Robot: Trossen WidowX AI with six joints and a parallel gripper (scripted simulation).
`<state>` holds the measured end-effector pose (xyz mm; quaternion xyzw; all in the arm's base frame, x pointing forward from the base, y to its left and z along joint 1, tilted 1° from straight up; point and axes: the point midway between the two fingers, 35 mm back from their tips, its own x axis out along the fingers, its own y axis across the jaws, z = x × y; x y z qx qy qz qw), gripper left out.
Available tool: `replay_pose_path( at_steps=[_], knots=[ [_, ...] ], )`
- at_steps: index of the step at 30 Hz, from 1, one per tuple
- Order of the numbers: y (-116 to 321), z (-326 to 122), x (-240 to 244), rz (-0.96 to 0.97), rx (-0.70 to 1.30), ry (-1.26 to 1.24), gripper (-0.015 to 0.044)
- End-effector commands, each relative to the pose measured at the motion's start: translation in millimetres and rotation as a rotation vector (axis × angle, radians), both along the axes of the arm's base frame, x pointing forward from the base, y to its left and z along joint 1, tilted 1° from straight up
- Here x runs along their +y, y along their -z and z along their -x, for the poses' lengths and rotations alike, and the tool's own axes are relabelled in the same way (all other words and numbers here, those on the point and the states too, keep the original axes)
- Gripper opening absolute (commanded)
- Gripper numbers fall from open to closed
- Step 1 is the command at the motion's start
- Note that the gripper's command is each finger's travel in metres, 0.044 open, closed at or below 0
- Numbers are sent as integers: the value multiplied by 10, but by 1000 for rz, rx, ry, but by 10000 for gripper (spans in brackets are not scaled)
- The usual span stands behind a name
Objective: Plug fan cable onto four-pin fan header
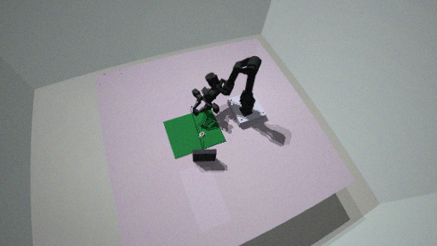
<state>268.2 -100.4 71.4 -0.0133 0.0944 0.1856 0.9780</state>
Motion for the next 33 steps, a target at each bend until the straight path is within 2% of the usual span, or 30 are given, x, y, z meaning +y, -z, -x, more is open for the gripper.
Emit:
replay_pose_path(
  at_steps=[1, 33],
  knots=[
    [-31, -14, -15, 6, -2, 3, 0],
    [65, -12, -14, -5, 5, -2, 0]
  ],
)
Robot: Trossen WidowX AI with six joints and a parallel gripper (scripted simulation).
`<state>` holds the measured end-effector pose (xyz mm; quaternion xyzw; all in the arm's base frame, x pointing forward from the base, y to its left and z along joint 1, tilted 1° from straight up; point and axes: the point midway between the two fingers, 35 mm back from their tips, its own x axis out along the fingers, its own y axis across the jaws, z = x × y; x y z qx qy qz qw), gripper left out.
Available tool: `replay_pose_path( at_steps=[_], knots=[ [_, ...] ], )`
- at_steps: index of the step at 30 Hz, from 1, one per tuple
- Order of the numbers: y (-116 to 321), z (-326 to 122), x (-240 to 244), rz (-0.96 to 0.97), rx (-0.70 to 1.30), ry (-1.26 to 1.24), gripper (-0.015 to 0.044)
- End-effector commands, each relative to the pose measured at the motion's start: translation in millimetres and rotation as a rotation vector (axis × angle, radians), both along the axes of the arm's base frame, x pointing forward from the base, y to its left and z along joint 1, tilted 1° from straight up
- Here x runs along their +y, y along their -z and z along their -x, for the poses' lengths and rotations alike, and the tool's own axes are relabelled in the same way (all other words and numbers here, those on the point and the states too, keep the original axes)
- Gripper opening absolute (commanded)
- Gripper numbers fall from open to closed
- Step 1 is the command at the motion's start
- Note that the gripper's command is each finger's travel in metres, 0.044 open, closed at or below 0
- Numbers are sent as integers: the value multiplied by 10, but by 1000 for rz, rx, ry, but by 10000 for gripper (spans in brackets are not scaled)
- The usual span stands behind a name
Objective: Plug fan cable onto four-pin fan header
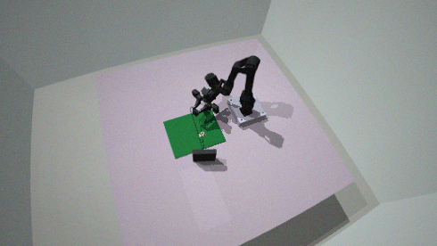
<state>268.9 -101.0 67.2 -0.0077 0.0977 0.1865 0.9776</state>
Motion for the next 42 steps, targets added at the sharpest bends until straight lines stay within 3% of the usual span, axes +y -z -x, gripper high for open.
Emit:
replay_pose_path(
  at_steps=[1, 42],
  knots=[
    [32, -5, -9, 5, -4, -2, 0],
    [406, 2, -5, 4, -3, -2, 0]
  ],
)
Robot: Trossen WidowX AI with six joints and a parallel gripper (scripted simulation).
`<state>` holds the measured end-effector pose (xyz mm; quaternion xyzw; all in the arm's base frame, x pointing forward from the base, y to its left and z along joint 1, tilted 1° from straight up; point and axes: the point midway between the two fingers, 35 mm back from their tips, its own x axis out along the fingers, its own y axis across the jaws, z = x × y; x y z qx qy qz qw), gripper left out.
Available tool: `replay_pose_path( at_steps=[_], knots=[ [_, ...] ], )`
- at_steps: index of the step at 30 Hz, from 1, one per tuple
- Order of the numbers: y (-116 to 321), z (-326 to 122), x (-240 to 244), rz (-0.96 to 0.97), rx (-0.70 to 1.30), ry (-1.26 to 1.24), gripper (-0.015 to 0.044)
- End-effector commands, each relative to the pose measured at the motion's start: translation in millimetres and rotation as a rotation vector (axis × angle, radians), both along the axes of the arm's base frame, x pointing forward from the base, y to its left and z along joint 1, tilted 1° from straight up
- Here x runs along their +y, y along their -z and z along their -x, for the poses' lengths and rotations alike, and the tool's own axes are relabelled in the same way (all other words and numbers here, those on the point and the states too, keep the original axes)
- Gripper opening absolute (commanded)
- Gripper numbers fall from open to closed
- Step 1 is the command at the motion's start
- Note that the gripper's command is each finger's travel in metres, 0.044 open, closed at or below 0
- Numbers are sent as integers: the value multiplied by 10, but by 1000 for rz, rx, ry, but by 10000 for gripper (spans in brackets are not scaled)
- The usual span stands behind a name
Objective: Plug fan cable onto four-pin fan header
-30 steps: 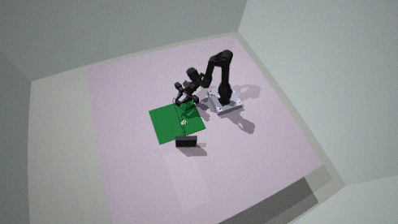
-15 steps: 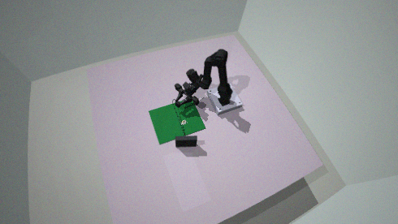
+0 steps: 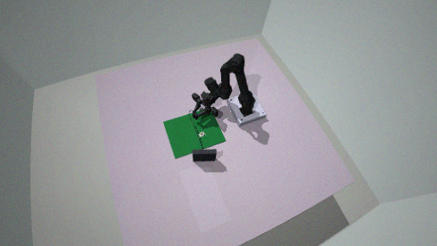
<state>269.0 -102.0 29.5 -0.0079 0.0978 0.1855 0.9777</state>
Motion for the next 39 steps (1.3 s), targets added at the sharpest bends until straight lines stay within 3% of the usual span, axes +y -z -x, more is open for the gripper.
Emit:
replay_pose_path(
  at_steps=[1, 39],
  knots=[
    [38, 3, 5, 3, -3, -3, 0],
    [400, 8, 8, 2, -3, -3, 0]
  ],
)
